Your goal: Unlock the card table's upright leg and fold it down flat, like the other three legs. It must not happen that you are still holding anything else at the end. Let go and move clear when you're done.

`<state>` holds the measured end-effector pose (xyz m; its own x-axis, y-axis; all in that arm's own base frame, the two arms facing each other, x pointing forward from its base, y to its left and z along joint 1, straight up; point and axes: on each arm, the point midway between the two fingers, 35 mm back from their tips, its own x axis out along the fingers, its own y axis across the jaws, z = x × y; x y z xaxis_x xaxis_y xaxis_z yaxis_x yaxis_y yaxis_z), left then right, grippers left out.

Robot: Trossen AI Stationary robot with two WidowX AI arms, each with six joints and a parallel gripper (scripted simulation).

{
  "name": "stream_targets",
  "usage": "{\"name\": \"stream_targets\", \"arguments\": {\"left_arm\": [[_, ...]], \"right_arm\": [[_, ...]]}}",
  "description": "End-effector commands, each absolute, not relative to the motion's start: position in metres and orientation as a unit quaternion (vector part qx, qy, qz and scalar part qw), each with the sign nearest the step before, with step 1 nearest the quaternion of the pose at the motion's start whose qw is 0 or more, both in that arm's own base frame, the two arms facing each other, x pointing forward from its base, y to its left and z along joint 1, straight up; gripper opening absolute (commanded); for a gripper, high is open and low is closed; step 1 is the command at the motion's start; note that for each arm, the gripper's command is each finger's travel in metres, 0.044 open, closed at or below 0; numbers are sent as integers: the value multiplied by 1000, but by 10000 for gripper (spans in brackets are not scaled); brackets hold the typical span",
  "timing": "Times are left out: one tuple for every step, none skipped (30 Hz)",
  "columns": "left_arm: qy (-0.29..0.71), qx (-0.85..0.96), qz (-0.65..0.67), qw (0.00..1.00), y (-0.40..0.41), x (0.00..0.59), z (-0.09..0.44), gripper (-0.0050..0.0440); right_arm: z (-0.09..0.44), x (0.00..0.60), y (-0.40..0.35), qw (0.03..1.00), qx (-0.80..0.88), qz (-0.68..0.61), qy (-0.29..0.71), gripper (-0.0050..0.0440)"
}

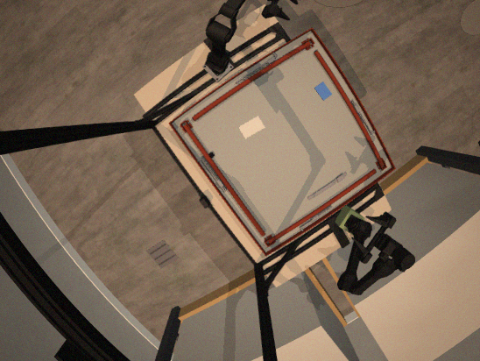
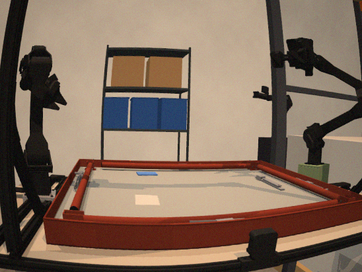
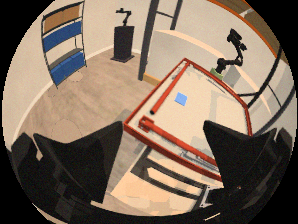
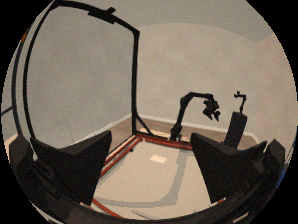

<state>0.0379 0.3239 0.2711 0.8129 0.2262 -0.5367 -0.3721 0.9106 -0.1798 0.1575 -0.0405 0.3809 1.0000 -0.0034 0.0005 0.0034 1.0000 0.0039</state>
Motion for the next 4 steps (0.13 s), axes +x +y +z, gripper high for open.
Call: {"name": "stream_targets", "arguments": {"left_arm": [[261, -143, 159, 941, 324, 38, 271, 400], [261, -143, 159, 941, 324, 38, 271, 400], [261, -143, 159, 941, 324, 38, 271, 400], [261, -143, 159, 941, 324, 38, 271, 400]], "right_arm": [[381, 158, -40, 1000, 0, 0, 0, 400], [381, 158, -40, 1000, 0, 0, 0, 400], [381, 158, -40, 1000, 0, 0, 0, 400], [381, 158, -40, 1000, 0, 0, 0, 400]]}}
